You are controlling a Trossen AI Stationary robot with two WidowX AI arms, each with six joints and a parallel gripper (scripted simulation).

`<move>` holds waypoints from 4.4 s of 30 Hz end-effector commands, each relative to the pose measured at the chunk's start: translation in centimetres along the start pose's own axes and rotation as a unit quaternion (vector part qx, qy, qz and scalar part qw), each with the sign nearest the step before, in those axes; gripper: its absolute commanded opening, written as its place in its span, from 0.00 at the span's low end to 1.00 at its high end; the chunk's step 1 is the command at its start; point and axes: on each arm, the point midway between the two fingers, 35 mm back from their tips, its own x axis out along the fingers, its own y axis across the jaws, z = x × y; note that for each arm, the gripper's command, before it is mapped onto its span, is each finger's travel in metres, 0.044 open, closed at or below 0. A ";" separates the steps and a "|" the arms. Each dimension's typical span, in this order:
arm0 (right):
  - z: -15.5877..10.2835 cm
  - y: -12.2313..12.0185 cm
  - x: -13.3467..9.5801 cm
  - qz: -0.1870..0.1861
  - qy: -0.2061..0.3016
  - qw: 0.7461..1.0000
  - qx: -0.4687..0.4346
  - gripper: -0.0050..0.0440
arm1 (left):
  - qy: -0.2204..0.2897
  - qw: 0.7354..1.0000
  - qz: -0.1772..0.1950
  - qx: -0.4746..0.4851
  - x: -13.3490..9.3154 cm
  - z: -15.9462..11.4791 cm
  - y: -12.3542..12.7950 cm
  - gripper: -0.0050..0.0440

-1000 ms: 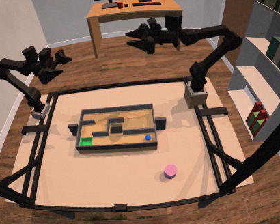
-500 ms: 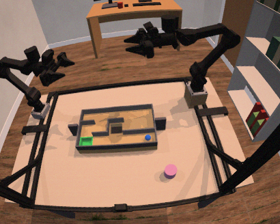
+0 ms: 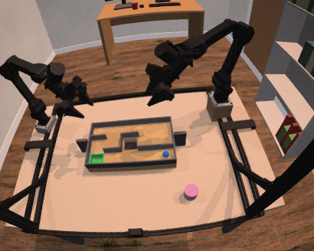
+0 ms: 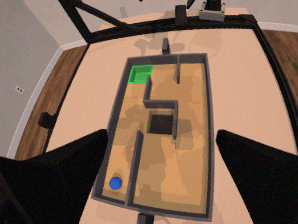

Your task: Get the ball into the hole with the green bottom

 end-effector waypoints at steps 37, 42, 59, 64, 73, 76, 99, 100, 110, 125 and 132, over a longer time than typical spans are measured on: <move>-16.4 3.5 3.1 -0.130 0.380 0.915 0.020 0.92 | 0.398 0.905 0.136 -0.063 4.6 -12.7 -2.1 0.92; -16.8 3.4 3.5 -0.130 0.380 0.915 0.020 0.92 | 0.398 0.905 0.136 -0.063 5.0 -13.0 -2.0 0.92; -18.4 2.9 5.2 -0.130 0.381 0.915 0.019 0.92 | 0.398 0.905 0.136 -0.062 6.7 -14.8 -1.5 0.92; -18.9 2.8 5.7 -0.130 0.381 0.915 0.018 0.92 | 0.398 0.905 0.136 -0.061 7.1 -15.2 -1.4 0.92; -20.0 2.4 6.6 -0.131 0.381 0.915 0.018 0.92 | 0.398 0.905 0.136 -0.060 8.0 -16.4 -1.1 0.92; -20.2 2.3 6.8 -0.131 0.381 0.915 0.018 0.92 | 0.398 0.905 0.136 -0.060 8.2 -16.6 -1.0 0.92; -20.8 2.1 7.3 -0.131 0.381 0.915 0.017 0.33 | 0.398 0.905 0.136 -0.060 8.6 -17.2 -0.9 0.33; -20.8 2.1 7.3 -0.131 0.381 0.915 0.017 0.28 | 0.398 0.905 0.136 -0.060 8.6 -17.2 -0.9 0.28; -20.8 2.1 7.3 -0.131 0.381 0.915 0.017 0.14 | 0.398 0.905 0.136 -0.060 8.6 -17.2 -0.9 0.14; -19.7 2.5 6.3 -0.129 0.381 0.916 0.018 0.14 | 0.398 0.905 0.135 -0.060 7.6 -16.0 -1.2 0.14; -18.7 2.8 5.3 -0.129 0.381 0.916 0.018 0.14 | 0.398 0.905 0.135 -0.060 6.7 -15.0 -1.4 0.14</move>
